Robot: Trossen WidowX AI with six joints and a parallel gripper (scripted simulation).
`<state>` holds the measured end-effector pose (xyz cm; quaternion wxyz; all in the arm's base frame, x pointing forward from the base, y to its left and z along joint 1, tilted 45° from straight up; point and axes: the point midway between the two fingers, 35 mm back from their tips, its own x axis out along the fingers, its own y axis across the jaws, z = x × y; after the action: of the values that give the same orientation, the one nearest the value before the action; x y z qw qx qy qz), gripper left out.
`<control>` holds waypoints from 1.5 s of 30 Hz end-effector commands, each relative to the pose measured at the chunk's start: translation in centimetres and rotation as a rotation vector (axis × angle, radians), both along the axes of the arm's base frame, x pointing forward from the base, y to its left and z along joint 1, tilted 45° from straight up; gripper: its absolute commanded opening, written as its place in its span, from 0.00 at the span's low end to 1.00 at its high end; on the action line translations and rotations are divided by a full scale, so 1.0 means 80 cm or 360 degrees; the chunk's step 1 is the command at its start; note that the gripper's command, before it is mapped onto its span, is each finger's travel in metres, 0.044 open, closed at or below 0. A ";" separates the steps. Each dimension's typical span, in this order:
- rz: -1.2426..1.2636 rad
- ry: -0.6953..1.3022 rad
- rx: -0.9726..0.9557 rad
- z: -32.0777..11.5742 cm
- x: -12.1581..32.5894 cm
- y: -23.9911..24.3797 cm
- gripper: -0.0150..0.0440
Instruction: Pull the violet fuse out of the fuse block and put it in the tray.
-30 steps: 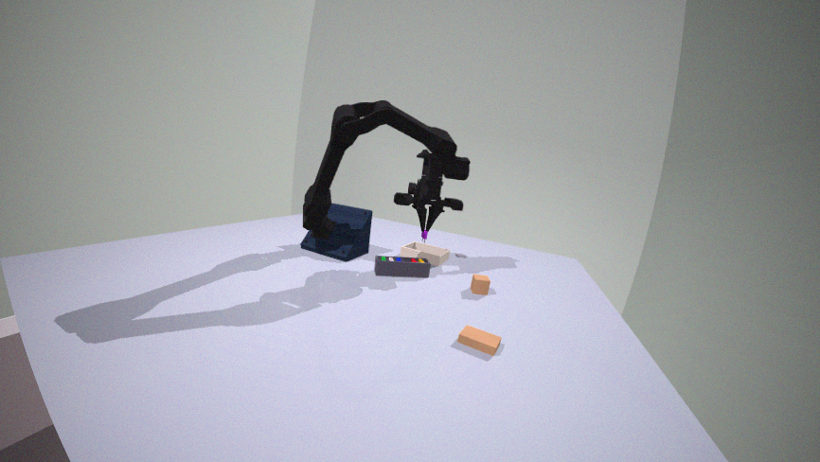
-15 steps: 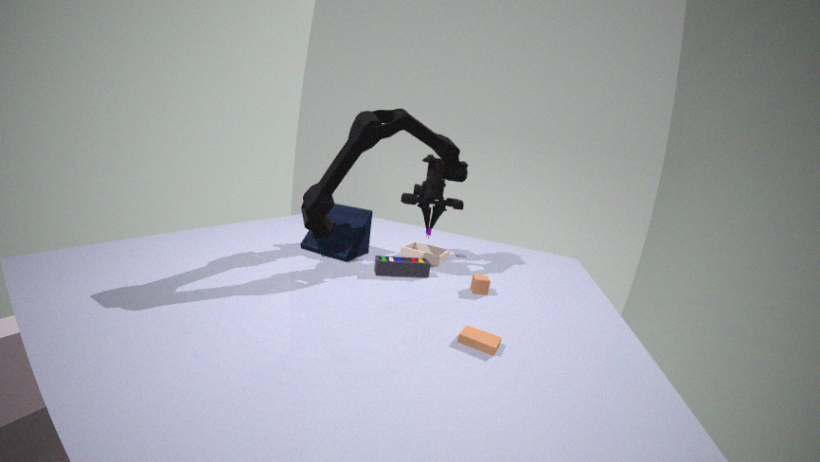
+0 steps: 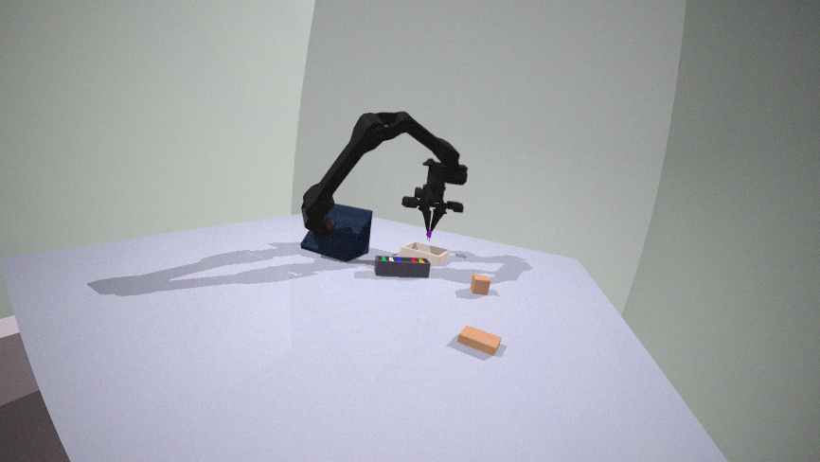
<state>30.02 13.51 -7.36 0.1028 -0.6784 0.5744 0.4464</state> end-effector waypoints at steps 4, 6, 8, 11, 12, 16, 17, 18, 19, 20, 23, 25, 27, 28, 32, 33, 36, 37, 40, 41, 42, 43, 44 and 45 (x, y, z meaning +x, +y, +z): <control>0.0003 0.0011 -0.0010 -0.013 -0.002 -0.013 0.25; 0.0003 0.0011 -0.0010 -0.016 -0.002 -0.016 0.25; 0.0003 0.0011 -0.0011 -0.018 -0.003 -0.019 0.25; 0.0003 0.0011 -0.0011 -0.023 -0.003 -0.023 0.25; 0.0003 0.0011 -0.0011 -0.024 -0.003 -0.025 0.25; 0.0003 0.0011 -0.0012 -0.027 -0.004 -0.028 0.25; 0.0003 0.0011 -0.0012 -0.027 -0.004 -0.028 0.25; 0.0003 0.0011 -0.0012 -0.027 -0.004 -0.028 0.25; -0.0003 0.0005 -0.0006 -0.025 -0.003 -0.024 0.30; -0.0003 0.0005 -0.0006 -0.025 -0.003 -0.024 0.34; -0.0003 0.0005 -0.0006 -0.025 -0.003 -0.024 0.48; -0.0003 0.0005 -0.0006 -0.025 -0.003 -0.024 0.57; -0.0003 0.0005 -0.0006 -0.025 -0.003 -0.024 0.65; -0.0003 0.0005 -0.0006 -0.025 -0.003 -0.024 0.70; -0.0002 0.0006 -0.0006 -0.018 -0.002 -0.017 0.81; 0.0000 0.0008 -0.0007 -0.008 -0.001 -0.009 0.81; 0.0003 0.0012 -0.0010 0.008 -0.001 0.007 0.81; 0.0003 0.0012 -0.0010 0.008 -0.001 0.007 0.81; 0.0003 0.0012 -0.0010 0.008 -0.001 0.007 0.81; 0.0003 0.0012 -0.0010 0.008 -0.001 0.007 0.81; 0.0003 0.0012 -0.0010 0.008 -0.001 0.007 0.81; 0.0003 0.0012 -0.0010 0.008 -0.001 0.007 0.81; 0.0003 0.0012 -0.0010 0.008 -0.001 0.007 0.81; 0.0003 0.0012 -0.0010 0.008 -0.001 0.007 0.81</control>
<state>29.95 13.98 -6.81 0.0963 -0.6793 0.5736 0.4476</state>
